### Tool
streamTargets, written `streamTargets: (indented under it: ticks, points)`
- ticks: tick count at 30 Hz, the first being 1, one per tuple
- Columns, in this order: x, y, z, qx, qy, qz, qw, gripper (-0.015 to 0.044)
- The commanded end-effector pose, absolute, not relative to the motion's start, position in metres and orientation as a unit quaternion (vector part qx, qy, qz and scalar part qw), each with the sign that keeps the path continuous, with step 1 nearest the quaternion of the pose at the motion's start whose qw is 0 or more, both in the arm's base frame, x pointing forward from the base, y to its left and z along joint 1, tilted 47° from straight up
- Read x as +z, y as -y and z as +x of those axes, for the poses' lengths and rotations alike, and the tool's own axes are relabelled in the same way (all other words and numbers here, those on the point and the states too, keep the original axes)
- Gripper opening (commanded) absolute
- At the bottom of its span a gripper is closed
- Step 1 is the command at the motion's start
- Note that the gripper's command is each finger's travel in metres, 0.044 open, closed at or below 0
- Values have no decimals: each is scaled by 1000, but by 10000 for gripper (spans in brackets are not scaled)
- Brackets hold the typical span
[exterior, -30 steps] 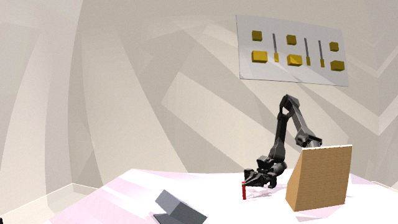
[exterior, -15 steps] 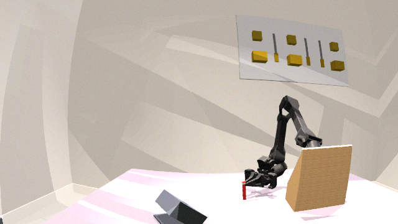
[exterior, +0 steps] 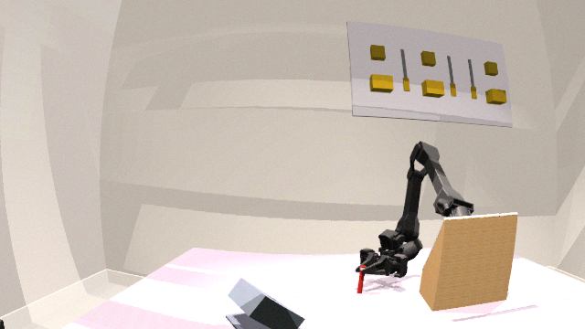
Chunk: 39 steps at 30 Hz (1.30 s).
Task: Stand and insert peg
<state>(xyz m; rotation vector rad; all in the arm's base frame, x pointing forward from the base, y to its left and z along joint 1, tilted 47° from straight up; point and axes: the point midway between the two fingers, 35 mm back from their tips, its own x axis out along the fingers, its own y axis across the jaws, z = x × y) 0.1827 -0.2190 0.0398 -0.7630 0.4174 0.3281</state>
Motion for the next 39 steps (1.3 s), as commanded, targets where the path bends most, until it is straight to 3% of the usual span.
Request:
streamTargets:
  ticks: [1,36,39]
  points:
    - [40,219,183,159,-201,-368,894,130]
    - [40,219,183,159,-201,-368,894,130]
    - [40,219,183,159,-201,-368,894,209]
